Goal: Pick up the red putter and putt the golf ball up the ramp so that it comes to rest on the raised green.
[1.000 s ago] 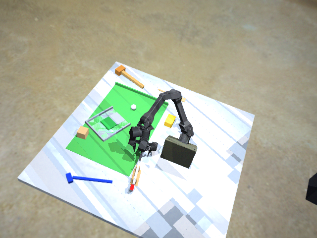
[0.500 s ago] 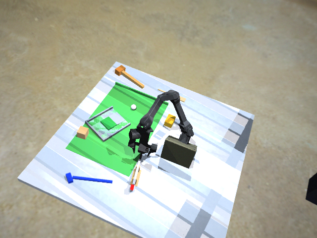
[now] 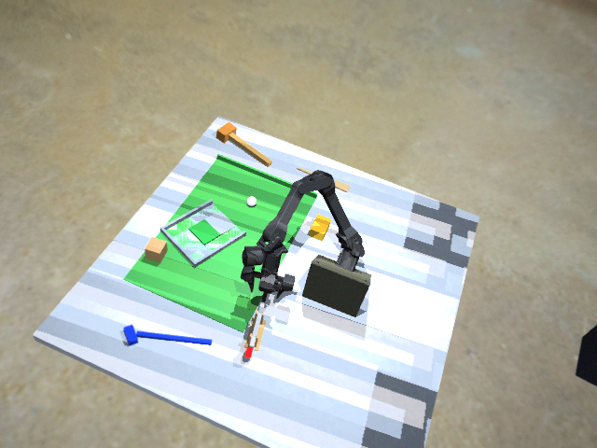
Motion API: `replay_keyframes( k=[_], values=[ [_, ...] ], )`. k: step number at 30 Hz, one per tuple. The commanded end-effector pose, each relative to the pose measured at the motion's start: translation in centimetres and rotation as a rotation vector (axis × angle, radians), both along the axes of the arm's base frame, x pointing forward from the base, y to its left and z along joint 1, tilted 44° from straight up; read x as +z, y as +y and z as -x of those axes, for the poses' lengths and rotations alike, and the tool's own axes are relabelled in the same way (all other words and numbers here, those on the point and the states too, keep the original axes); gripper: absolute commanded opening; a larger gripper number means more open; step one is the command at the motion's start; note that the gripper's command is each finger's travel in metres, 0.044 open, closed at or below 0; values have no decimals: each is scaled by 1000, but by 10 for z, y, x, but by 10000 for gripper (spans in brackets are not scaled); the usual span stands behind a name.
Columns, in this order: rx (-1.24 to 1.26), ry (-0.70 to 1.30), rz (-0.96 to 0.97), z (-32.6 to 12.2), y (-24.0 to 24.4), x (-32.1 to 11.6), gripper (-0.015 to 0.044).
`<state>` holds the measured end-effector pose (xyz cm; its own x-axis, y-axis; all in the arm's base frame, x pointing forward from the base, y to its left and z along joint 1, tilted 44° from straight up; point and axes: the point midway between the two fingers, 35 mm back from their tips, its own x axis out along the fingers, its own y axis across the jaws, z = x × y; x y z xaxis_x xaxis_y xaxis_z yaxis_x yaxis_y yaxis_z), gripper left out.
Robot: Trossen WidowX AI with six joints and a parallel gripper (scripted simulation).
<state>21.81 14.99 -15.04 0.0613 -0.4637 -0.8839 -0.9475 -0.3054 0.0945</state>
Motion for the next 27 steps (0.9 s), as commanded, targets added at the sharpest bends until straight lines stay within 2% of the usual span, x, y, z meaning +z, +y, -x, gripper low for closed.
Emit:
replay_keyframes(
  k=[1, 22, 27],
  values=[
    [5, 5, 11, 1, -5, -5, 440],
    [5, 5, 12, -2, -19, -19, 440],
    [-1, 0, 2, -3, -16, -17, 309]
  ],
)
